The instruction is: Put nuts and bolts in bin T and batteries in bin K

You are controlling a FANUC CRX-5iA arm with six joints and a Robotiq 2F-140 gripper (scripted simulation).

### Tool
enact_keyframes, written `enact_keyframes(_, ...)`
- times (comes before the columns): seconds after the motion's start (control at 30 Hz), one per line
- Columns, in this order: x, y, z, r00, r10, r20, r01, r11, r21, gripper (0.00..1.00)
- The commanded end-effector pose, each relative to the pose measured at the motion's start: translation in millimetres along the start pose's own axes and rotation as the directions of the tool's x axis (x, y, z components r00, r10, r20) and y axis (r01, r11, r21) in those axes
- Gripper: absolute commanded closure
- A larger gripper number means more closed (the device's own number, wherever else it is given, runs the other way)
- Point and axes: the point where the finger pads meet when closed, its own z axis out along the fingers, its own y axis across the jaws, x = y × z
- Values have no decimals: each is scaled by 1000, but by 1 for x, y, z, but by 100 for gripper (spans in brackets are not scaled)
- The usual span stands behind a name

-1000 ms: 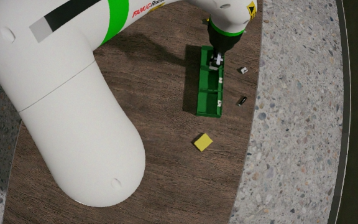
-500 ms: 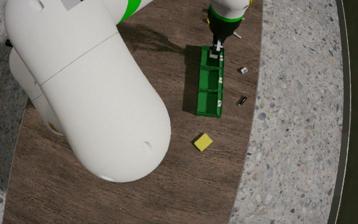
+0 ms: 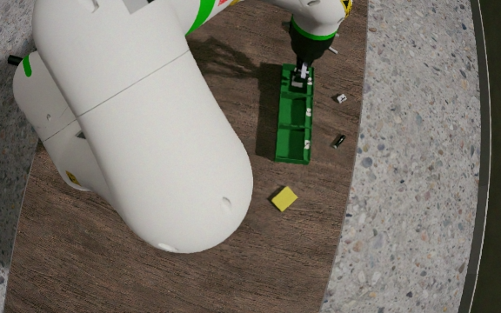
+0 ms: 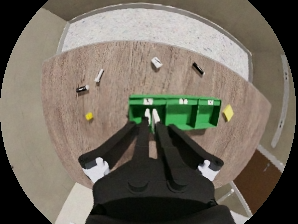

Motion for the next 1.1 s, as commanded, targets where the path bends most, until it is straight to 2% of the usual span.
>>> enact_keyframes(0.0,0,0,7,1000,0,-1,0,1000,0,85)
enact_keyframes(0.17,0,0,19,1000,0,-1,0,1000,0,85)
enact_keyframes(1.07,0,0,19,1000,0,-1,0,1000,0,85)
